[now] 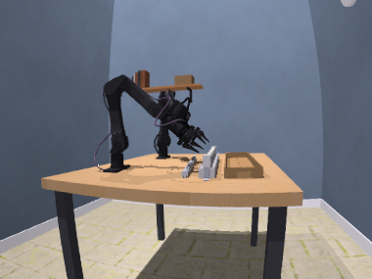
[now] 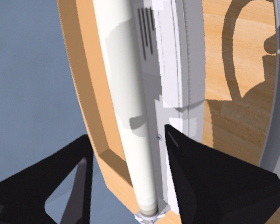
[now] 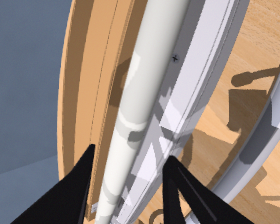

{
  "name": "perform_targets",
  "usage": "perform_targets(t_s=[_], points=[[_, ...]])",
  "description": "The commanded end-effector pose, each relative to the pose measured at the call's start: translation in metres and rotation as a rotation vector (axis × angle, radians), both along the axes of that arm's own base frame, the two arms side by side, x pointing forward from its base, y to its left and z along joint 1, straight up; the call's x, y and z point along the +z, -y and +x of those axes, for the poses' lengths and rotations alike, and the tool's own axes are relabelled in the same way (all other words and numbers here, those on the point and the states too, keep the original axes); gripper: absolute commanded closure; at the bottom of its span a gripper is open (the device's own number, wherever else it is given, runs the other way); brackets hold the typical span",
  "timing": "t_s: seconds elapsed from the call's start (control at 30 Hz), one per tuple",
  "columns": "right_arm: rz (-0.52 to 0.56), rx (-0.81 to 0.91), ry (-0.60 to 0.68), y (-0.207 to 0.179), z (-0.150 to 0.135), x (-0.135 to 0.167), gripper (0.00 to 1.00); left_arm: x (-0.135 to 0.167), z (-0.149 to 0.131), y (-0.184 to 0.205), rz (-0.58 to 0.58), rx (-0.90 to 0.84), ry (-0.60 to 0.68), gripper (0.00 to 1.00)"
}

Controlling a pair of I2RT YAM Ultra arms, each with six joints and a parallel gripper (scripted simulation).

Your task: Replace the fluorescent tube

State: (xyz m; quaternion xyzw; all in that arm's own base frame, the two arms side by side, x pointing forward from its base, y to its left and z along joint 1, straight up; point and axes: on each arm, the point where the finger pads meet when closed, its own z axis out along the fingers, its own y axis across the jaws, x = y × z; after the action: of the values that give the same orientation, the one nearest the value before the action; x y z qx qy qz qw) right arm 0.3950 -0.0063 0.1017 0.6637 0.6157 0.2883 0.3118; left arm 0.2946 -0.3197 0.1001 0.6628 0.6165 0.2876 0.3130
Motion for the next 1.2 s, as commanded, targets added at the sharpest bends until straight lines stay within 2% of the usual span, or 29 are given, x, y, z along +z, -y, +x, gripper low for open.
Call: perform_targets(t_s=[0.0, 0.1, 0.13, 0.17, 0.4, 0.6, 0.63, 0.67, 0.8, 0.87, 0.93, 0.97, 1.03, 1.07, 1.17], points=[[-0.021, -0.004, 0.043, 0.002, 0.002, 0.017, 0.51, 0.000, 0.003, -0.008, 0.015, 0.025, 0.006, 0.51], [-0.021, -0.004, 0.040, 0.002, 0.002, 0.017, 0.51, 0.000, 0.000, -0.005, 0.015, 0.014, 0.006, 0.51], [-0.021, -0.021, 0.037, 0.010, 0.017, 0.006, 0.51, -0.016, 0.007, -0.002, 0.013, -0.008, -0.009, 0.51], [-0.021, -0.019, 0.046, 0.009, 0.019, 0.008, 0.51, -0.007, 0.012, 0.005, -0.013, -0.009, 0.005, 0.51], [-0.005, 0.000, 0.036, 0.007, 0.032, -0.009, 0.51, -0.007, 0.031, 0.013, -0.040, -0.008, 0.020, 0.51], [-0.017, -0.002, 0.025, 0.005, 0.036, -0.014, 0.51, -0.014, 0.035, 0.008, -0.025, 0.008, 0.012, 0.51], [-0.006, 0.008, 0.042, 0.004, 0.043, -0.015, 0.51, -0.023, 0.037, 0.009, -0.023, -0.010, 0.009, 0.51], [-0.003, 0.001, 0.044, 0.008, 0.046, -0.017, 0.51, -0.017, 0.043, 0.015, -0.042, -0.011, 0.020, 0.51], [-0.003, 0.013, 0.034, 0.003, 0.052, -0.027, 0.51, -0.029, 0.050, 0.011, -0.028, -0.007, 0.011, 0.51], [-0.019, -0.006, 0.034, 0.007, 0.048, -0.020, 0.51, -0.032, 0.040, 0.001, 0.001, 0.009, 0.000, 0.51], [-0.019, -0.008, 0.076, 0.008, 0.052, -0.003, 0.51, -0.011, 0.041, 0.010, -0.034, 0.013, 0.026, 0.51], [-0.019, -0.007, 0.074, 0.007, 0.052, -0.005, 0.51, -0.008, 0.041, 0.010, -0.040, 0.013, 0.029, 0.51], [-0.018, -0.008, 0.069, 0.008, 0.051, -0.006, 0.51, -0.018, 0.042, 0.006, -0.021, 0.009, 0.012, 0.51], [-0.019, -0.009, 0.071, 0.008, 0.051, -0.006, 0.51, -0.021, 0.042, 0.001, -0.015, 0.018, 0.009, 0.89], [-0.019, -0.009, 0.064, 0.008, 0.051, -0.008, 0.51, -0.021, 0.042, 0.001, -0.016, 0.018, 0.010, 0.89]])
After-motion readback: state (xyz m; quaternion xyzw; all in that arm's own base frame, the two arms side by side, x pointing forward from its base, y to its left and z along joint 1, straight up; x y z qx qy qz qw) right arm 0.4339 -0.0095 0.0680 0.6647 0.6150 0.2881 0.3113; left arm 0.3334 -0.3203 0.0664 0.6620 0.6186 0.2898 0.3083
